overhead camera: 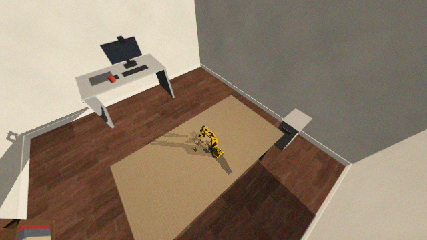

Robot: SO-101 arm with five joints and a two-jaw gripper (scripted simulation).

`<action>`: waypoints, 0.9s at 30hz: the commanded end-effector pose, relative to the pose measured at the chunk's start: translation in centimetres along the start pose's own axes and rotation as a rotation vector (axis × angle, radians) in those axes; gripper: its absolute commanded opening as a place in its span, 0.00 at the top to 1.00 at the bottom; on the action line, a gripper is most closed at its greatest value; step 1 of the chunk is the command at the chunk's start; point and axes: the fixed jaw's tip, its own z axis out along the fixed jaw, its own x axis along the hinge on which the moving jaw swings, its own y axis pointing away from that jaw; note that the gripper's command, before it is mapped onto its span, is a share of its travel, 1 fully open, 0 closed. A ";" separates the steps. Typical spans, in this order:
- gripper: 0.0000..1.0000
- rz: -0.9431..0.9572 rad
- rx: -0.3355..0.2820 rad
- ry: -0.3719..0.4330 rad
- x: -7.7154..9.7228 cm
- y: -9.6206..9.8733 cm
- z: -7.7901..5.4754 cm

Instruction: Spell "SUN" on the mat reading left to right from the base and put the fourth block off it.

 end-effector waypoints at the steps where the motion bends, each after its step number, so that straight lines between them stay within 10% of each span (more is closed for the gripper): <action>1: 1.00 0.000 0.080 -0.003 -0.1 -0.9 -1.4; 27: 1.00 -0.001 0.080 -0.003 -0.1 -0.9 -0.3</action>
